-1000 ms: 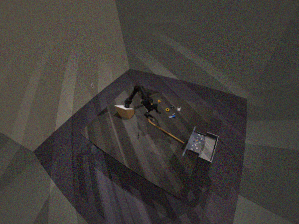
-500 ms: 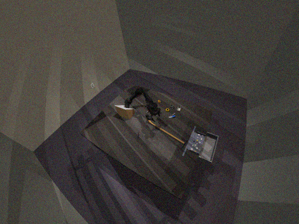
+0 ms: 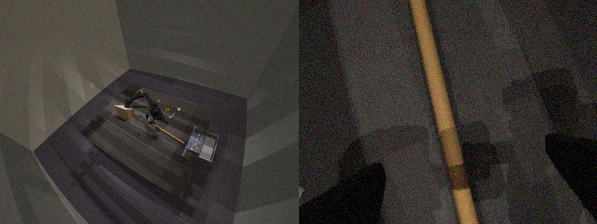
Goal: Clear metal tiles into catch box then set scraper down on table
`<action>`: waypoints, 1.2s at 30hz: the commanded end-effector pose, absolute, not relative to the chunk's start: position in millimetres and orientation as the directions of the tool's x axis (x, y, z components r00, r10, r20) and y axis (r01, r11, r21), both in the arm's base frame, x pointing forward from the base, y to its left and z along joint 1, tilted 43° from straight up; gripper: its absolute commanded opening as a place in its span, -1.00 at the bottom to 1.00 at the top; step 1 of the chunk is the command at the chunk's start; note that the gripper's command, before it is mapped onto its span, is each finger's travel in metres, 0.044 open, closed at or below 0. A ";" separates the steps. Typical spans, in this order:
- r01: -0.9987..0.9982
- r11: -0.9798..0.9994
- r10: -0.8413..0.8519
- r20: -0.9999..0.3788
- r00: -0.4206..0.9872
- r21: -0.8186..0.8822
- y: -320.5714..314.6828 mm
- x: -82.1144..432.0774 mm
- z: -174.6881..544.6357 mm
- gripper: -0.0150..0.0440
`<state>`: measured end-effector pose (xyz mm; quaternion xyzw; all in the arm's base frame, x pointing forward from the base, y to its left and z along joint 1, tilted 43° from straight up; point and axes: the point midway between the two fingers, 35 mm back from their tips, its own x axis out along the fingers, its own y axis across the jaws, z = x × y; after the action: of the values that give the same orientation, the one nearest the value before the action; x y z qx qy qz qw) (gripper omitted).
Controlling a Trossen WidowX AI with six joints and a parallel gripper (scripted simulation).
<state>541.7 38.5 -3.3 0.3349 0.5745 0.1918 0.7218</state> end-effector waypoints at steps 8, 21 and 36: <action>0.113 0.729 0.653 -0.736 0.179 0.675 67.1 542.1 -34.5 1.00; 0.116 0.758 0.638 -0.766 0.077 0.642 99.9 534.6 -69.9 1.00; 0.109 0.753 0.639 -0.760 0.117 0.649 85.5 529.0 -45.6 1.00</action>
<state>529.3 90.3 -52.3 0.2942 0.6414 0.1926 0.6819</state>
